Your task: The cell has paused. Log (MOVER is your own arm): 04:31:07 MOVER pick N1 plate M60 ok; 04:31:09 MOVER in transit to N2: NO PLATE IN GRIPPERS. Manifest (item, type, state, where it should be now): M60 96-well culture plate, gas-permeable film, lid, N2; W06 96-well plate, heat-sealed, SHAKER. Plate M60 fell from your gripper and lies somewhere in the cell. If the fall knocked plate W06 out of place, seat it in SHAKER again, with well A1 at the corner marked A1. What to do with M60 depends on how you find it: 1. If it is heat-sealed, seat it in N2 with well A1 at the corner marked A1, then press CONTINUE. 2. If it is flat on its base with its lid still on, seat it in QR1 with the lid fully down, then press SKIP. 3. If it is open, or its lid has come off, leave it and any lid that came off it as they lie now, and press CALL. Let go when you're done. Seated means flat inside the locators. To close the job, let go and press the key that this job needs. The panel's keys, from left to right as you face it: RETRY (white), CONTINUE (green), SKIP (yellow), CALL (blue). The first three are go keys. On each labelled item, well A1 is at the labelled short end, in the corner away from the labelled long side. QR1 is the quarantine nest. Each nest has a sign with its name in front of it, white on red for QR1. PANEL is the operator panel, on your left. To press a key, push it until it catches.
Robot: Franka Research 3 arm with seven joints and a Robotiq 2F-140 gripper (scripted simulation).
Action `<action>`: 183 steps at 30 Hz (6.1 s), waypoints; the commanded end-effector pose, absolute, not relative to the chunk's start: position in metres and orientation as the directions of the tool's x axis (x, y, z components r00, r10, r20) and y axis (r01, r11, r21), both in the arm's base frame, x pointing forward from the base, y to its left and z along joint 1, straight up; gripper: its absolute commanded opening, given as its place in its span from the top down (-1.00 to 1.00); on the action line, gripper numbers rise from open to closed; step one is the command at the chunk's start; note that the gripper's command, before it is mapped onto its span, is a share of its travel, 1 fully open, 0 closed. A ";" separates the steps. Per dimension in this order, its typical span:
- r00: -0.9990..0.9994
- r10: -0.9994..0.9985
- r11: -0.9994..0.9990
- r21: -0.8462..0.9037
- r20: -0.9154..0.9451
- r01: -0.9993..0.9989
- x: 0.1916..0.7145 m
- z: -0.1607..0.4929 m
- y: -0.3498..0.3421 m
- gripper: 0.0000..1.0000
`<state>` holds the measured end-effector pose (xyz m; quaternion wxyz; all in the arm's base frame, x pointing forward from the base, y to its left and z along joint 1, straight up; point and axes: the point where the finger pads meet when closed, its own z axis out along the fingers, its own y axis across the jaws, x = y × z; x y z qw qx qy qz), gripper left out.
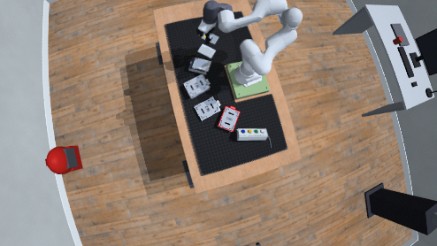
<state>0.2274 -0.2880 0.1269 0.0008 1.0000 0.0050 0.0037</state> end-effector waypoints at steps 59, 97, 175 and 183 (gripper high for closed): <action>0.871 -0.492 -0.871 -0.001 0.006 -0.492 0.302 0.126 -0.150 0.80; 0.870 -0.494 -0.870 0.000 0.006 -0.494 0.302 0.126 -0.149 -0.40; 0.870 -0.494 -0.870 0.000 0.006 -0.494 0.302 0.082 -0.149 -0.40; 0.870 -0.494 -0.870 0.000 0.006 -0.494 0.302 0.082 -0.149 -0.40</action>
